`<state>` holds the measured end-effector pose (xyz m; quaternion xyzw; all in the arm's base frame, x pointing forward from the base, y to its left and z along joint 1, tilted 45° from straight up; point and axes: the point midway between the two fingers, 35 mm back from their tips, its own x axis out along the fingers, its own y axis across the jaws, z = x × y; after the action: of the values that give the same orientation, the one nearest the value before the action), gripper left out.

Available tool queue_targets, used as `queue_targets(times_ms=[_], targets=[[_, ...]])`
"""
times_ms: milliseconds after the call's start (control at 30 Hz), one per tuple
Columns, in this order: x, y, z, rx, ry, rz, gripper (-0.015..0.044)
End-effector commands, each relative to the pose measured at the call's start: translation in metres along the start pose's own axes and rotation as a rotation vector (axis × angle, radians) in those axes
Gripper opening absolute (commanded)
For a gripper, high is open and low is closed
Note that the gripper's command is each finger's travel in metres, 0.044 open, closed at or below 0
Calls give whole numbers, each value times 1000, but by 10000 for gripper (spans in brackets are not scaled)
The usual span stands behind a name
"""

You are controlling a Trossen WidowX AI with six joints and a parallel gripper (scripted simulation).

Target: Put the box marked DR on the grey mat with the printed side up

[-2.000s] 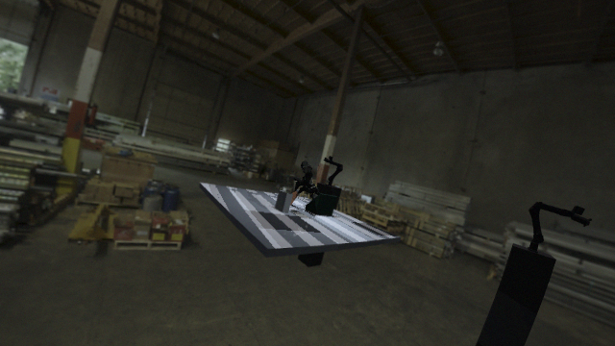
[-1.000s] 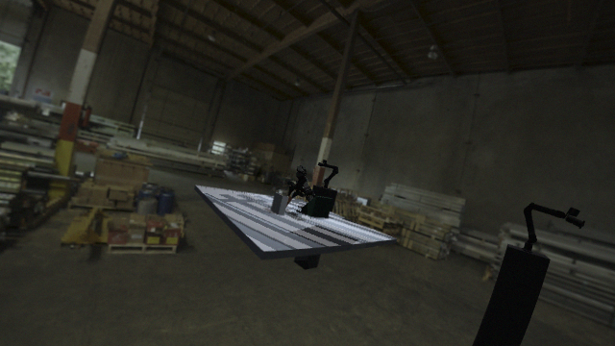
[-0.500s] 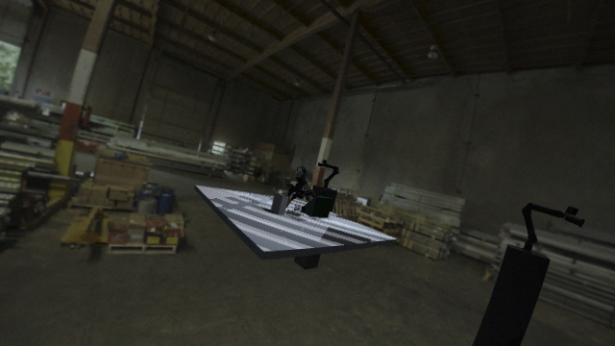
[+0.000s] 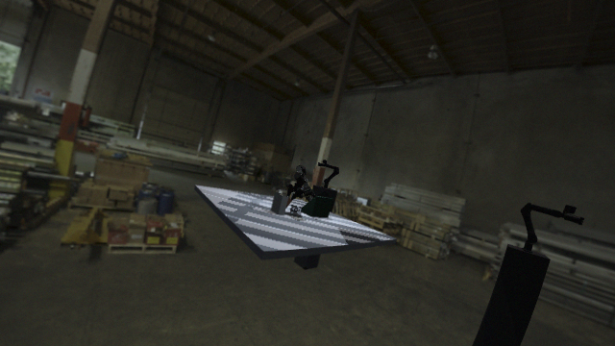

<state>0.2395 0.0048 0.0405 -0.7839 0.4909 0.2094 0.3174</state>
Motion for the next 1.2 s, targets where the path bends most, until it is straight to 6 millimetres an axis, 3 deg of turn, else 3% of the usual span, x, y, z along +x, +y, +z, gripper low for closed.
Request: queue_targets(times_ms=[0, 1067, 1167], targets=[[1, -7, 0, 10, -4, 40, 242], [20, -58, -1, 13, -6, 407, 242], [18, -55, -1, 6, -3, 379, 321]])
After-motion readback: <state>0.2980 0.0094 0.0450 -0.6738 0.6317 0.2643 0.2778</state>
